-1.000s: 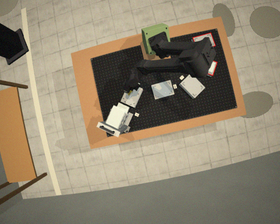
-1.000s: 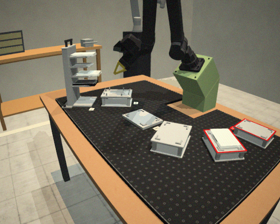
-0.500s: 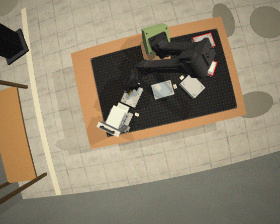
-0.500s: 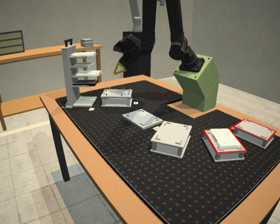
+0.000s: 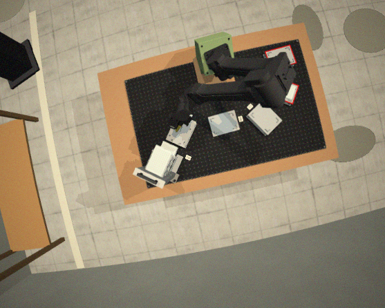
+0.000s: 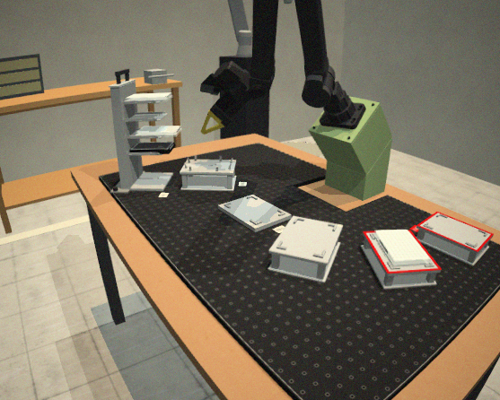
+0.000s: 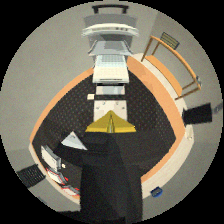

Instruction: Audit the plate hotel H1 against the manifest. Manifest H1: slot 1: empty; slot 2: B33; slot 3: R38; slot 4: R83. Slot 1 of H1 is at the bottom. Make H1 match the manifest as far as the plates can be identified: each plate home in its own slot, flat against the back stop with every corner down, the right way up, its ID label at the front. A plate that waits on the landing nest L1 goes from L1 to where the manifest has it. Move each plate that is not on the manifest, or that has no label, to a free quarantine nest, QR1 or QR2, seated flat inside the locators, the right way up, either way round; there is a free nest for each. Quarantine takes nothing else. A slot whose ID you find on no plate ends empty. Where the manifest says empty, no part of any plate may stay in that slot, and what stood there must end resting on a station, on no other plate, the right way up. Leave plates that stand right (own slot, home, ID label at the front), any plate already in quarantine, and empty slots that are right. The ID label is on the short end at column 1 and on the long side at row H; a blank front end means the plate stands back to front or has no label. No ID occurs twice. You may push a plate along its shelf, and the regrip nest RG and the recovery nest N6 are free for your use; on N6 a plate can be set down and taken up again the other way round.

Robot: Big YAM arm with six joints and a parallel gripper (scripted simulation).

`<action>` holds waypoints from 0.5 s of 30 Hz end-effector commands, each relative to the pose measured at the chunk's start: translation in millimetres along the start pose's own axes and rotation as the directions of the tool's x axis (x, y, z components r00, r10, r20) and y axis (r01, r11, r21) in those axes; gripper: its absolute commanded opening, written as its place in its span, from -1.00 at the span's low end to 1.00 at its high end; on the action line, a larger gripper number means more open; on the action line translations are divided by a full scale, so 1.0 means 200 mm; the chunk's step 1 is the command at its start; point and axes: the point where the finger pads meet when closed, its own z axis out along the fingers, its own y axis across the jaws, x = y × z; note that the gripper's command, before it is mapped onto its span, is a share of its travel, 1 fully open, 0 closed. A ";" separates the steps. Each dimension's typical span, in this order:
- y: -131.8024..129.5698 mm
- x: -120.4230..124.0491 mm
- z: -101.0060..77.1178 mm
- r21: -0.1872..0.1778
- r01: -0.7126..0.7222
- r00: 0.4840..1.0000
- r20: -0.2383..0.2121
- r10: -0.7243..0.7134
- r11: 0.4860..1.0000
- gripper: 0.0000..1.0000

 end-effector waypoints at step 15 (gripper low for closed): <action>0.01 -0.09 0.08 -0.010 -0.002 1.000 0.010 0.002 1.000 -1.00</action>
